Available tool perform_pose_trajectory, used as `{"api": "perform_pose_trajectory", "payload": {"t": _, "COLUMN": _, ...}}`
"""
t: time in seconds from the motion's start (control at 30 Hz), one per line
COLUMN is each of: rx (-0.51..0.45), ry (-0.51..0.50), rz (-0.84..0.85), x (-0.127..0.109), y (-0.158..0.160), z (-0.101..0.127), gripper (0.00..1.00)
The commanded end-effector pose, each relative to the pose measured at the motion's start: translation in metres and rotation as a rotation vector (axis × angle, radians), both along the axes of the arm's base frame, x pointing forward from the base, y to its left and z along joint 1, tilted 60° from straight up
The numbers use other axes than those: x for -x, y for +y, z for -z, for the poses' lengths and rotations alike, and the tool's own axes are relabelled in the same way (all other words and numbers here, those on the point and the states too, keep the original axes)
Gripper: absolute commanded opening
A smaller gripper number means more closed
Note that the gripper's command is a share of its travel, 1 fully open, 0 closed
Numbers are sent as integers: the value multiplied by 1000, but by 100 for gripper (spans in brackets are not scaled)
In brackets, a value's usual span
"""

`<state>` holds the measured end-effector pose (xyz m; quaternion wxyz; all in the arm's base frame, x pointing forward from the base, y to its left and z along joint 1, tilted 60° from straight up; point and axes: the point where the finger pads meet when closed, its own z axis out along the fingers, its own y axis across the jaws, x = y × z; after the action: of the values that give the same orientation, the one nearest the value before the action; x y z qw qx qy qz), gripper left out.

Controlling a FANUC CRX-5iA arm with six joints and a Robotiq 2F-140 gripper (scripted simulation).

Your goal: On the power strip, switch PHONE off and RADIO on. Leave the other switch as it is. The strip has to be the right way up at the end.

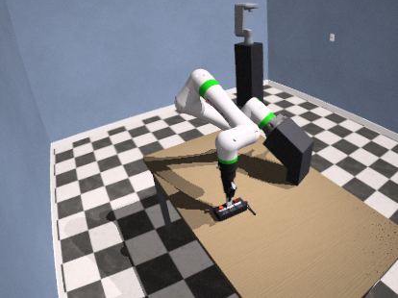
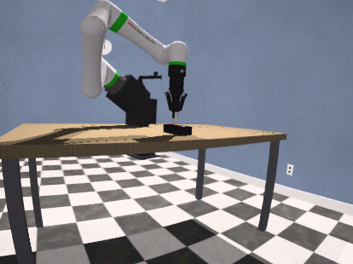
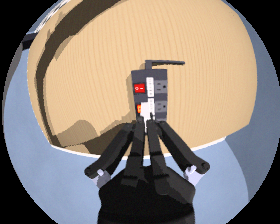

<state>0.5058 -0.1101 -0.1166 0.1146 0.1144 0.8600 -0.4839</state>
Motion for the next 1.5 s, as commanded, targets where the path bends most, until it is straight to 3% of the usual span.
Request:
{"api": "perform_pose_trajectory", "payload": {"t": 0.0, "rx": 0, "ry": 0, "rz": 0, "x": 0, "y": 2, "z": -1, "gripper": 0}}
{"api": "perform_pose_trajectory", "payload": {"t": 0.53, "rx": 0, "ry": 0, "rz": 0, "x": 3, "y": 32, "z": -19, "gripper": 0}}
{"api": "perform_pose_trajectory", "payload": {"t": 1.27, "rx": 0, "ry": 0, "rz": 0, "x": 3, "y": 33, "z": -20, "gripper": 0}}
{"api": "perform_pose_trajectory", "payload": {"t": 1.47, "rx": 0, "ry": 0, "rz": 0, "x": -27, "y": 33, "z": -46, "gripper": 0}}
